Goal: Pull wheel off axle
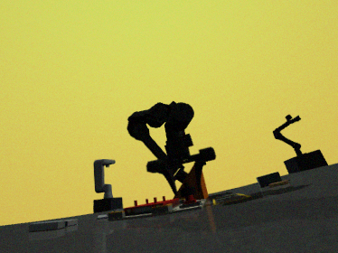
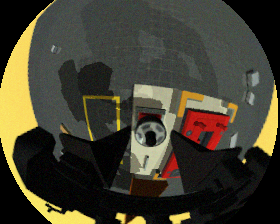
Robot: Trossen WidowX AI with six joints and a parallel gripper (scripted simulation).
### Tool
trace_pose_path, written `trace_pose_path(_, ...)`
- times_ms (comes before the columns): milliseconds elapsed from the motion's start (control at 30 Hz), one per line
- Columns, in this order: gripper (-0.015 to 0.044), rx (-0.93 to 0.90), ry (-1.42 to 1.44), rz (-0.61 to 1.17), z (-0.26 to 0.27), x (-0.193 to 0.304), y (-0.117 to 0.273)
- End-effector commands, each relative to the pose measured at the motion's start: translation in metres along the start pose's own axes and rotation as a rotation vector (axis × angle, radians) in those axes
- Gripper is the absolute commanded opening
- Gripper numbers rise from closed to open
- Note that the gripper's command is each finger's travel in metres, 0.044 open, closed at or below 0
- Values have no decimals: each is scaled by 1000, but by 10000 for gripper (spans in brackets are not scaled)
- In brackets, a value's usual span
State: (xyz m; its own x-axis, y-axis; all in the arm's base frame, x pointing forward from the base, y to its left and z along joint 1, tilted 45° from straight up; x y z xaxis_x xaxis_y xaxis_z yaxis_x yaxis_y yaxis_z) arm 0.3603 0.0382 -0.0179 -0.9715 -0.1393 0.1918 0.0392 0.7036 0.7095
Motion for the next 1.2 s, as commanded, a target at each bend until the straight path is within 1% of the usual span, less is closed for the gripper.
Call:
trace_pose_path(0,221,0,0,-4,0,0,2)
trace_pose_path(300,161,0,0,-4,0,0,2)
trace_pose_path(500,4,0,0,-4,0,0,3)
trace_pose_path(1167,0,0,1,-7,0,0,10)
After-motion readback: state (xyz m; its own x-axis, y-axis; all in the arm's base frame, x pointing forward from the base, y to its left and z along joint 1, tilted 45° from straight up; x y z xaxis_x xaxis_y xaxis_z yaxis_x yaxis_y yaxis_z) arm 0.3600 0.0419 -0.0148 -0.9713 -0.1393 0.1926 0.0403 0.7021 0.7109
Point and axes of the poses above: the point midway between the two fingers, 35 mm back from their tips, its own y axis back along the fingers, its own z axis across the jaws, x = y × z, the point moved 4 cm from there along y, back along the fingers, and after that the axes turned 13 degrees about y, right-handed, at the moved point
